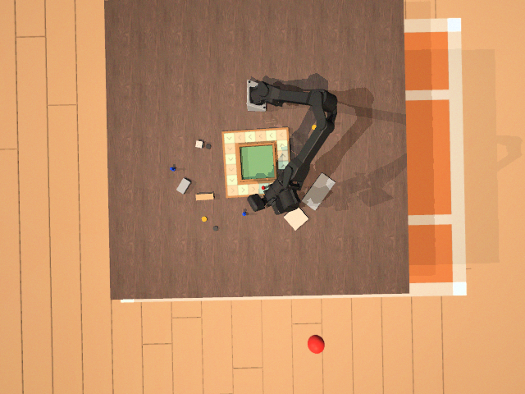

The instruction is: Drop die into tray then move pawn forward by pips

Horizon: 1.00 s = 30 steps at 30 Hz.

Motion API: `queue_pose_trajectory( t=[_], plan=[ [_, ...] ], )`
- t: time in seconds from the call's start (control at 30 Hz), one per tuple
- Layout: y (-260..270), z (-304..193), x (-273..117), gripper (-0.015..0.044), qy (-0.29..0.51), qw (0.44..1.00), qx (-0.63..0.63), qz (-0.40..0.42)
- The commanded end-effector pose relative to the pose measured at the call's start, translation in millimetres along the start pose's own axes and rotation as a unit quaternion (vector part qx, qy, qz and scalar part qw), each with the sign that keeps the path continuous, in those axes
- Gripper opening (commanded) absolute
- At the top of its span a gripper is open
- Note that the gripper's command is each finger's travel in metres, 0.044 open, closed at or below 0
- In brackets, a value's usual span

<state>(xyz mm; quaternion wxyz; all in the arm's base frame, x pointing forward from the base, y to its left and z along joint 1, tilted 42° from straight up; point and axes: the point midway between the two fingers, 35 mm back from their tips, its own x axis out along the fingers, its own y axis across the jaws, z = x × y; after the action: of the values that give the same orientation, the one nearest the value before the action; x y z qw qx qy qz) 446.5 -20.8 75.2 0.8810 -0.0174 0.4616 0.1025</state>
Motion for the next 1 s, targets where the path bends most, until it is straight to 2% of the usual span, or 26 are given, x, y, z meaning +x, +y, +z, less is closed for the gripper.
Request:
queue_pose_trajectory(
  t=[0.0, 0.1, 0.33, 0.5, 0.67, 0.8, 0.97],
  plan=[
    [-46.9, -41.1, 12.6, 0.0275, 0.054, 0.998, 0.018, -0.006],
    [-70.4, -67.9, 17.5, 0.0275, 0.090, 0.995, 0.033, -0.001],
    [-132.0, -169.7, 21.9, 0.0275, 0.198, 0.973, 0.106, 0.055],
    [-155.3, -247.9, 12.9, 0.0275, 0.244, 0.946, 0.173, 0.126],
    [-158.8, -324.3, -3.7, 0.0275, 0.252, 0.908, 0.252, 0.220],
    [-156.5, -347.5, -11.5, 0.0275, 0.246, 0.898, 0.271, 0.243],
    [-156.5, -348.8, -11.9, 0.0275, 0.246, 0.898, 0.271, 0.243]
  ],
)
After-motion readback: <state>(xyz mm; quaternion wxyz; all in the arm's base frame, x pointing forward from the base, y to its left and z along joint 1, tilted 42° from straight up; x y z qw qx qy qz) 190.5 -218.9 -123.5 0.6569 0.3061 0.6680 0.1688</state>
